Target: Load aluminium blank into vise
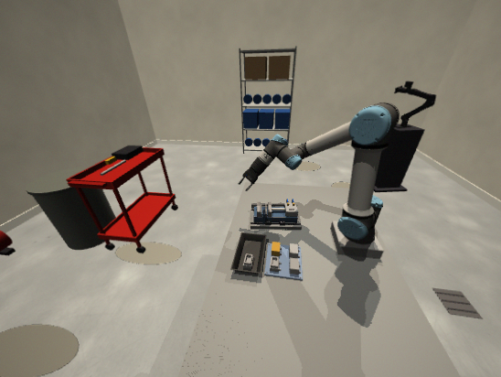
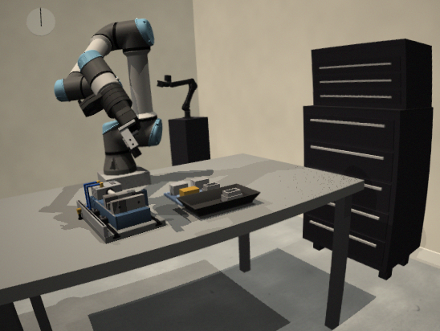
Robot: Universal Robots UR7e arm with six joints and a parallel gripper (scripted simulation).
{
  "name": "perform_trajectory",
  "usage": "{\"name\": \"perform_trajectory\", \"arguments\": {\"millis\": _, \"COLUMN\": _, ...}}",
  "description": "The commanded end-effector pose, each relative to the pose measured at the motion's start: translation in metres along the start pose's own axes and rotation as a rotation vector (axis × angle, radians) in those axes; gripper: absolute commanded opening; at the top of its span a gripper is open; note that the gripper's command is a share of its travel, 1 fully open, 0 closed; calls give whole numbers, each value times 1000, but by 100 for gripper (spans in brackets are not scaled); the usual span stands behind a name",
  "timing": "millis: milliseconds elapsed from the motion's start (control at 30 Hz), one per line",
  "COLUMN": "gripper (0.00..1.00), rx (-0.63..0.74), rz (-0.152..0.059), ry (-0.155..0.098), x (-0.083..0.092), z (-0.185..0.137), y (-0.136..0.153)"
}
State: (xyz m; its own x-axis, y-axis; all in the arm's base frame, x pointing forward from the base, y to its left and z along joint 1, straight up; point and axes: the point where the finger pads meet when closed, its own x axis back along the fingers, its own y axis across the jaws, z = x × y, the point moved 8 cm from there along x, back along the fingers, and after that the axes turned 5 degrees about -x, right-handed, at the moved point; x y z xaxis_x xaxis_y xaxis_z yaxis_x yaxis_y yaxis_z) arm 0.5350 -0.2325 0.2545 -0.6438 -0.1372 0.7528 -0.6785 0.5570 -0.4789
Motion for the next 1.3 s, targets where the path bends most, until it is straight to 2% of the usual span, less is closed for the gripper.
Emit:
{"name": "perform_trajectory", "arguments": {"millis": 0, "gripper": 100, "rx": 3, "rz": -91, "ry": 17, "x": -18, "z": -42, "y": 25}}
{"name": "perform_trajectory", "arguments": {"millis": 200, "gripper": 100, "rx": 20, "rz": -184, "ry": 44, "x": -32, "z": -84, "y": 59}}
{"name": "perform_trajectory", "arguments": {"millis": 433, "gripper": 100, "rx": 54, "rz": -290, "ry": 87, "x": -41, "z": -130, "y": 104}}
{"name": "perform_trajectory", "arguments": {"millis": 500, "gripper": 100, "rx": 54, "rz": -290, "ry": 87, "x": -41, "z": -130, "y": 104}}
{"name": "perform_trajectory", "arguments": {"millis": 600, "gripper": 100, "rx": 82, "rz": -354, "ry": 122, "x": -43, "z": -157, "y": 135}}
{"name": "perform_trajectory", "arguments": {"millis": 867, "gripper": 100, "rx": 149, "rz": -457, "ry": 197, "x": -39, "z": -200, "y": 193}}
{"name": "perform_trajectory", "arguments": {"millis": 1000, "gripper": 100, "rx": 193, "rz": -504, "ry": 242, "x": -33, "z": -220, "y": 225}}
{"name": "perform_trajectory", "arguments": {"millis": 1067, "gripper": 100, "rx": 193, "rz": -504, "ry": 242, "x": -33, "z": -220, "y": 225}}
{"name": "perform_trajectory", "arguments": {"millis": 1267, "gripper": 100, "rx": 261, "rz": -559, "ry": 308, "x": -20, "z": -243, "y": 267}}
